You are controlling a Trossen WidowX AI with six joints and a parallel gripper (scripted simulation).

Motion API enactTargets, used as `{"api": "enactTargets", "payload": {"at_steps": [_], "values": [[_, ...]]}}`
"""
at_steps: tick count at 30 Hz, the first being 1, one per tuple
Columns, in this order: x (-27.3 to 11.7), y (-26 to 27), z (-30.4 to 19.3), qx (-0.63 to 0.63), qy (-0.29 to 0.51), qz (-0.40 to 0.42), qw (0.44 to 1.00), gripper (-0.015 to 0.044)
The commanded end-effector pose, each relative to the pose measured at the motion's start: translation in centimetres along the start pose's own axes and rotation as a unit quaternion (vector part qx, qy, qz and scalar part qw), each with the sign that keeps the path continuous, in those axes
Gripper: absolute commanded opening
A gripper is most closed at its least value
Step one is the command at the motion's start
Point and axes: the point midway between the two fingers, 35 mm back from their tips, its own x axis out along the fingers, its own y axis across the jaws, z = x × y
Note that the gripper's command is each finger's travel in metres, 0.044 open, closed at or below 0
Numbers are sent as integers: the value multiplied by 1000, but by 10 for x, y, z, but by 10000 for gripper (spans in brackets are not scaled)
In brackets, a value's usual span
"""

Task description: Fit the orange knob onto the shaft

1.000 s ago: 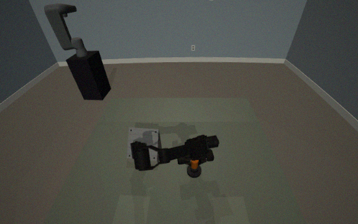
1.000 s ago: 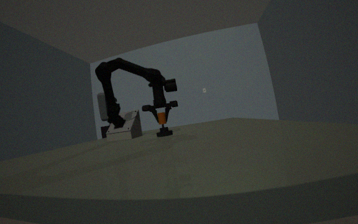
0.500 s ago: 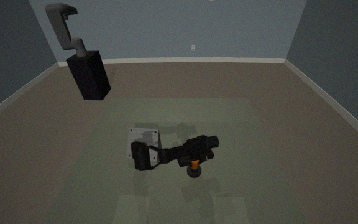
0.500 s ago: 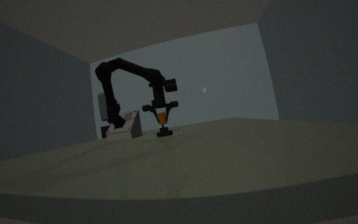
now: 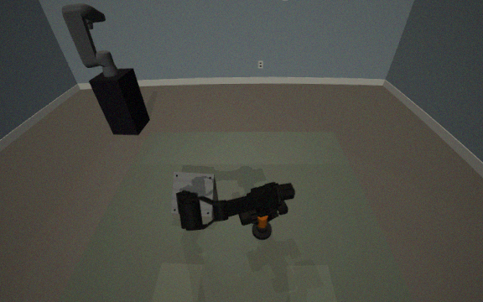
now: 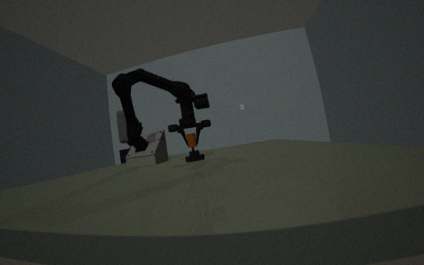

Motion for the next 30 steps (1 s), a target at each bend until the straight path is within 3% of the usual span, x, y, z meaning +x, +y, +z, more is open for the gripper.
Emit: {"api": "enactTargets", "payload": {"at_steps": [1,10,17,30], "values": [[1,1,0,-4,1,1,1000,0],[-5,1,0,-8,1,1,1000,0],[-5,0,-1,-107,1,1,994,0],[-4,-7,-4,-108,1,1,994,0]]}}
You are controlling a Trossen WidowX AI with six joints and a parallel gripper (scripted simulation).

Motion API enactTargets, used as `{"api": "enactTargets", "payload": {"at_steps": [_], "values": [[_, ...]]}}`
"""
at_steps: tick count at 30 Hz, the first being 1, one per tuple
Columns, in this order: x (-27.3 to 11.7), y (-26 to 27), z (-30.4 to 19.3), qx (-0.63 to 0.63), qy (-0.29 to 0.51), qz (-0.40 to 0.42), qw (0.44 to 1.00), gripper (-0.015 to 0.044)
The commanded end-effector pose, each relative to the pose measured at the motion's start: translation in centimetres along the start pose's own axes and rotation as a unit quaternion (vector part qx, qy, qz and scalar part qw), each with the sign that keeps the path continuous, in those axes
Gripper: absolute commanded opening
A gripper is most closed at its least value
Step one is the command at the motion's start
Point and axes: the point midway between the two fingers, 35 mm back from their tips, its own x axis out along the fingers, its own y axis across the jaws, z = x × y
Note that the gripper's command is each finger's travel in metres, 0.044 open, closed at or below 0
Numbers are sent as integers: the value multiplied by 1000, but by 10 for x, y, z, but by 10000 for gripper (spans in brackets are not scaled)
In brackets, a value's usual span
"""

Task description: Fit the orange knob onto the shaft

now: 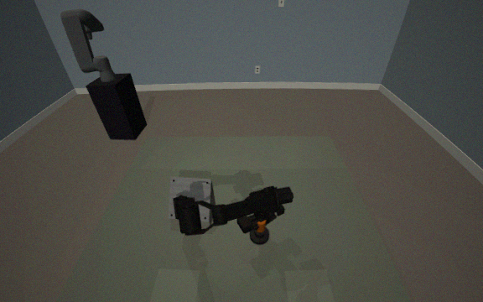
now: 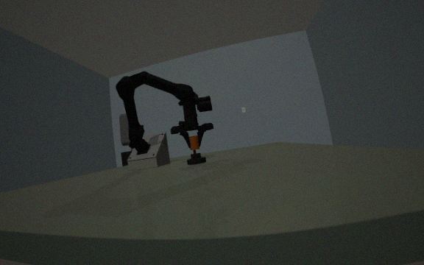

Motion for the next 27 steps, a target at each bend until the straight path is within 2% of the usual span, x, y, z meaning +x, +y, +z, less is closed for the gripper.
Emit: {"api": "enactTargets", "payload": {"at_steps": [1,27], "values": [[-3,-3,-4,0,2,-4,1000,0],[-1,3,0,0,2,-4,1000,0]]}}
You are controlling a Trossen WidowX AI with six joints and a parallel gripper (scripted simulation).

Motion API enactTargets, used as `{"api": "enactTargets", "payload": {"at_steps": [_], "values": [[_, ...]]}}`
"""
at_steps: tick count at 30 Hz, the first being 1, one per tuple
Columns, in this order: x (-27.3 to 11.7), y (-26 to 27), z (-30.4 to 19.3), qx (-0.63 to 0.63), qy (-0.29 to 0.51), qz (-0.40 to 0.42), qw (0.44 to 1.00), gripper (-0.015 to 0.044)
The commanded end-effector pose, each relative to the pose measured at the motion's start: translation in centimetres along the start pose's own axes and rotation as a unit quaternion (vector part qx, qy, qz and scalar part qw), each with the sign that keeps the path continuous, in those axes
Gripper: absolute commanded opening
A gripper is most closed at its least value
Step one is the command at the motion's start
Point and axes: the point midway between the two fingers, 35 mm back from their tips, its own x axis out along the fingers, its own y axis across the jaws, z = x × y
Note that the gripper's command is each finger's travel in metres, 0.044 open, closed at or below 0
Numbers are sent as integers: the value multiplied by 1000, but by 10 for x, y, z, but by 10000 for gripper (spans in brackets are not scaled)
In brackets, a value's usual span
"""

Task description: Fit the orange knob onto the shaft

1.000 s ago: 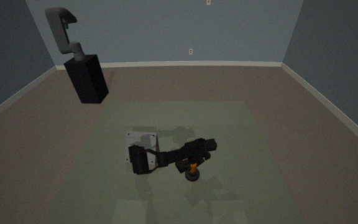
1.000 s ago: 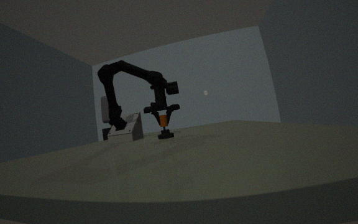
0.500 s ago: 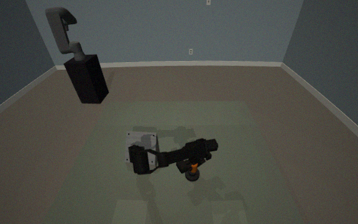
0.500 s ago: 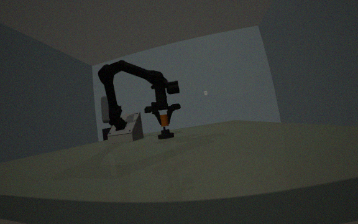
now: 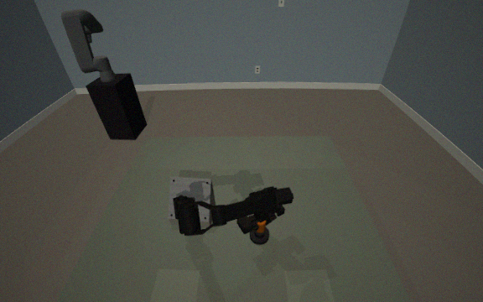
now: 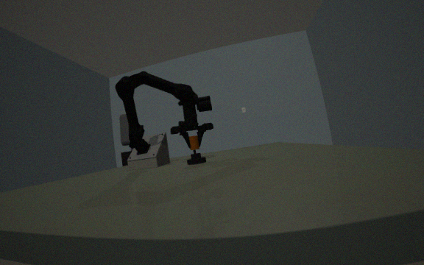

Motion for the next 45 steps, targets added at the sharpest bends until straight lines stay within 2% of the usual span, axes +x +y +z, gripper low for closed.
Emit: {"api": "enactTargets", "payload": {"at_steps": [1,45], "values": [[-1,2,2,-1,2,-1,1000,0],[-1,1,1,-1,2,-1,1000,0]]}}
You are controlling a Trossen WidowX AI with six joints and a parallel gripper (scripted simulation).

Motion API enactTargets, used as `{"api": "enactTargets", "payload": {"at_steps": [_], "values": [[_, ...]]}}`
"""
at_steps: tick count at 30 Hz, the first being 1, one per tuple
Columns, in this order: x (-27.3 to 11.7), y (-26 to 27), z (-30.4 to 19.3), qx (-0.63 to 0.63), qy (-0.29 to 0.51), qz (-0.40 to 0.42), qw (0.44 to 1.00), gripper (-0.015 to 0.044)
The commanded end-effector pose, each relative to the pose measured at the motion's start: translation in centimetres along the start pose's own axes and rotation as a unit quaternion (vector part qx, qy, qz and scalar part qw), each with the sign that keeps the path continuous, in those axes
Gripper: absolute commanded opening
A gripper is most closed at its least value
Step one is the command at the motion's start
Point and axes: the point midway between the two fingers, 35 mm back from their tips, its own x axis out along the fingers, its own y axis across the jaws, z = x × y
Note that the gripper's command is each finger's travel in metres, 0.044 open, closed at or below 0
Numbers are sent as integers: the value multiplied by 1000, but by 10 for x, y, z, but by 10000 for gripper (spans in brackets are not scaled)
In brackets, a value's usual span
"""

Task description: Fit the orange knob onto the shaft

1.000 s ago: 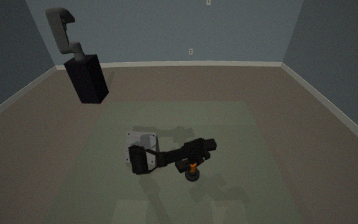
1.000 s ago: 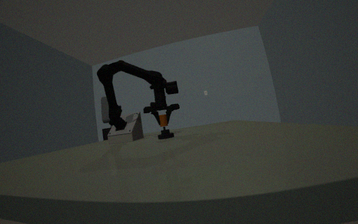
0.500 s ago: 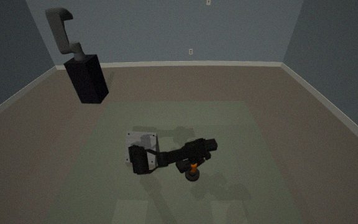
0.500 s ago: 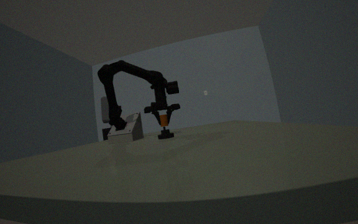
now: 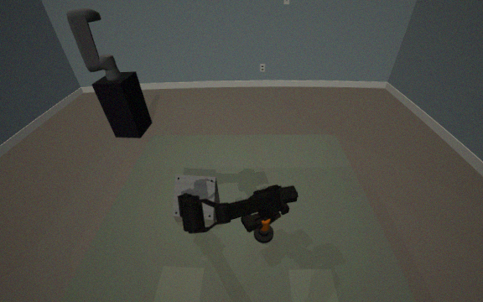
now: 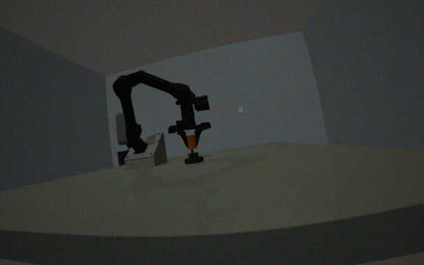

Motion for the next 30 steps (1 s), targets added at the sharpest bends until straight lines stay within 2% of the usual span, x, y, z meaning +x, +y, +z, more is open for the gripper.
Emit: {"api": "enactTargets", "payload": {"at_steps": [1,21,30], "values": [[0,1,2,-2,1,0,1000,0],[-3,0,0,-2,1,0,1000,0],[-3,-3,-2,-107,1,0,994,0]]}}
